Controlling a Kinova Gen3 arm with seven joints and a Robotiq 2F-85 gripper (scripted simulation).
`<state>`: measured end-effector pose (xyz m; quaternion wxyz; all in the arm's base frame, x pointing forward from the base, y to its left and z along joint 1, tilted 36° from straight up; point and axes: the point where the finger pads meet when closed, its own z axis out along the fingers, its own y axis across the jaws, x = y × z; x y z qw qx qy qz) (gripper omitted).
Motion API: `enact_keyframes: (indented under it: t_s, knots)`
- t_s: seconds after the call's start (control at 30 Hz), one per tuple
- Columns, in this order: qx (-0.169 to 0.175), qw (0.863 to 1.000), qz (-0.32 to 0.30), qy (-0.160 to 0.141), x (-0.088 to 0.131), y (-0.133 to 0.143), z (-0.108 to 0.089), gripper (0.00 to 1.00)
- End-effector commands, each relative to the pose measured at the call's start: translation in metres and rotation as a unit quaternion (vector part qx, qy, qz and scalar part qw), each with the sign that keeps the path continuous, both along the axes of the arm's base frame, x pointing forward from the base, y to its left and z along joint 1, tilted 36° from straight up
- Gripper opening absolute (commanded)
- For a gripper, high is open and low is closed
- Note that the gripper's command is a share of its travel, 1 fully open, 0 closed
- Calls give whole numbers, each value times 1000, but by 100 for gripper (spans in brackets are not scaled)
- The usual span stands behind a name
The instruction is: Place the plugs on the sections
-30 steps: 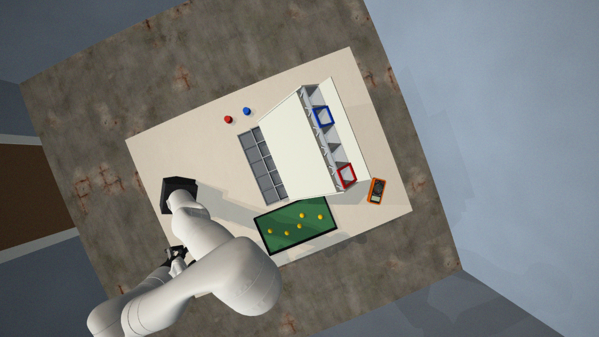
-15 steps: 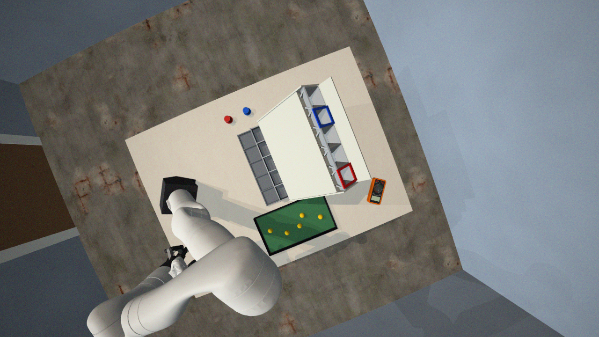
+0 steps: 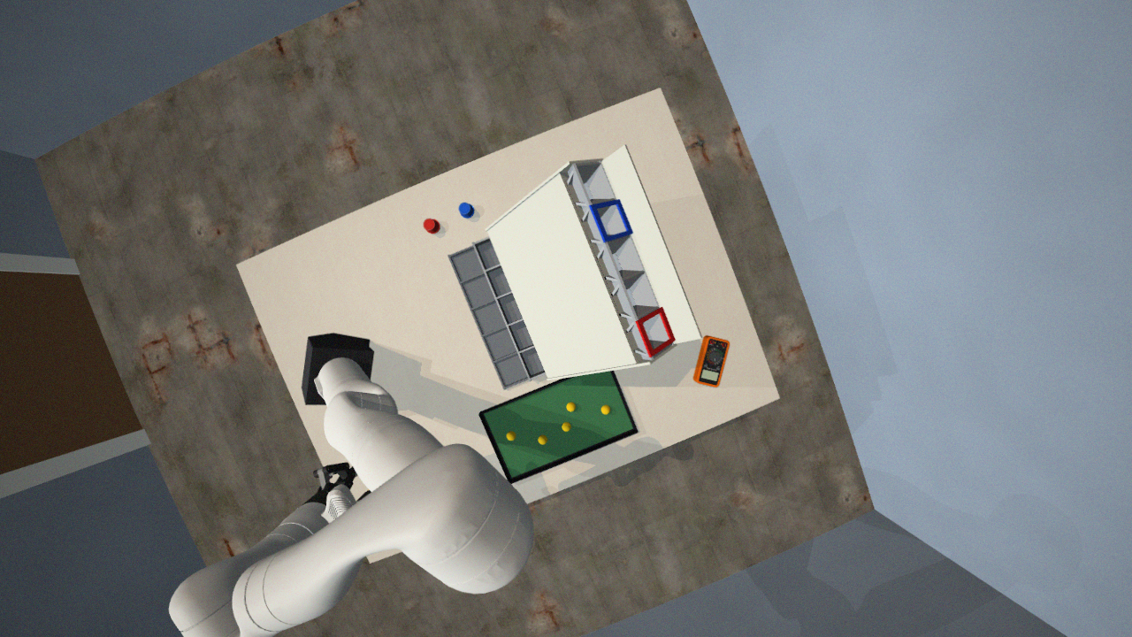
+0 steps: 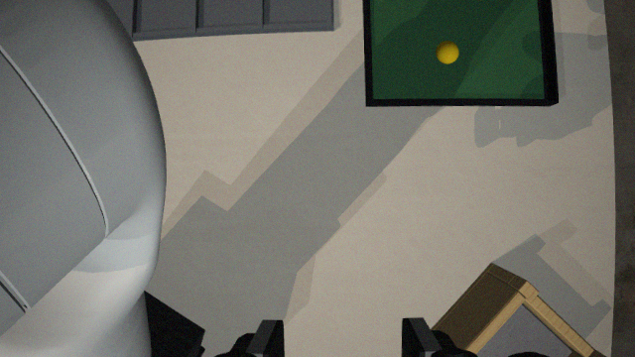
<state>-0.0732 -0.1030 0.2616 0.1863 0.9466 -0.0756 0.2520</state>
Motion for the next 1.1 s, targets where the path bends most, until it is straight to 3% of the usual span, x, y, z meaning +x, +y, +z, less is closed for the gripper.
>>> enact_keyframes:
  t_s: [0.0, 0.1, 1.07]
  knots:
    - [0, 1000, -2, 1, 52, -46, -10, 50]
    - [0, 1000, -2, 1, 70, -59, -14, 50]
    - [0, 1000, -3, -7, 68, -58, -13, 50]
